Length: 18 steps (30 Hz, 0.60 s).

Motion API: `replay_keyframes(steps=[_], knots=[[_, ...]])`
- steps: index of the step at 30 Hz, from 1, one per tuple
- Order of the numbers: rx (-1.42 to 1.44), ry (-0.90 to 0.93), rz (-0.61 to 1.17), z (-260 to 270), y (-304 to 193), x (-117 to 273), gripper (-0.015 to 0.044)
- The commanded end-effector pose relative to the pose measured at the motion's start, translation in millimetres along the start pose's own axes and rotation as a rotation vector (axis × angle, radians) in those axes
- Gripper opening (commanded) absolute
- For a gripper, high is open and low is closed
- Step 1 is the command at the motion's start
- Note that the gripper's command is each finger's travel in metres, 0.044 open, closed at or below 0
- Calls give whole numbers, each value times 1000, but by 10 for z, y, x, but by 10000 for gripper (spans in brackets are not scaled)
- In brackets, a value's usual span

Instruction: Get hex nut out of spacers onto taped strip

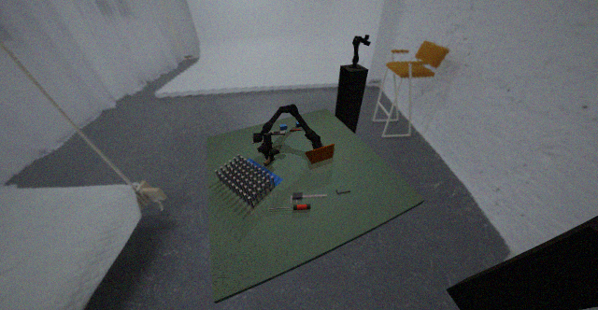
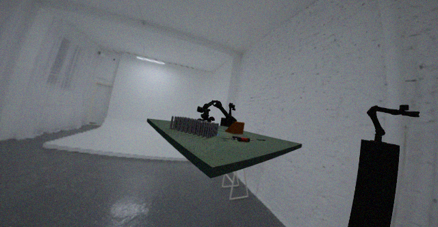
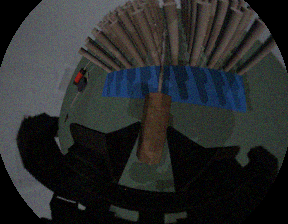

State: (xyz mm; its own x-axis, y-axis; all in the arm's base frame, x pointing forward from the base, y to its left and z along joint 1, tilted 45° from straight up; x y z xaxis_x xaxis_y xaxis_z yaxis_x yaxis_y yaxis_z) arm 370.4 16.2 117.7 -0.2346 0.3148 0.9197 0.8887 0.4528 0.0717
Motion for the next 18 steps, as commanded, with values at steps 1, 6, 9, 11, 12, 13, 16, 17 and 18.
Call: replay_keyframes(steps=[1, 6, 9, 11, 12, 13, 16, 17, 18], knots=[[-7, -3, -6, -2, 44, 3, 0], [-7, -3, -6, 5, 75, -9, 0], [-7, -3, -6, 10, 94, -16, 0], [-7, -3, -7, 13, 107, -21, 0], [-7, -3, -7, 15, 113, -23, 0], [-7, -3, -7, 16, 119, -25, 0], [-7, -3, -7, 21, 138, -33, 0], [-7, -3, -7, 22, 144, -35, 0], [-7, -3, -7, 24, 150, -37, 0]])
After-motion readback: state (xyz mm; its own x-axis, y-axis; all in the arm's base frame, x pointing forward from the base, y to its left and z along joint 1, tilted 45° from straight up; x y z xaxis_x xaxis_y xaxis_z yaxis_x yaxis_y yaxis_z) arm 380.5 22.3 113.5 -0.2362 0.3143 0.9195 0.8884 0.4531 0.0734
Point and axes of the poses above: the point midway between the two fingers, 35 mm back from their tips, its own x axis back along the fingers, its own z axis across the jaws, y = z × x, the point moved 7 cm from there along x, back along the fingers, and after that the axes turned 14 degrees about -x, right-handed, at the moved point
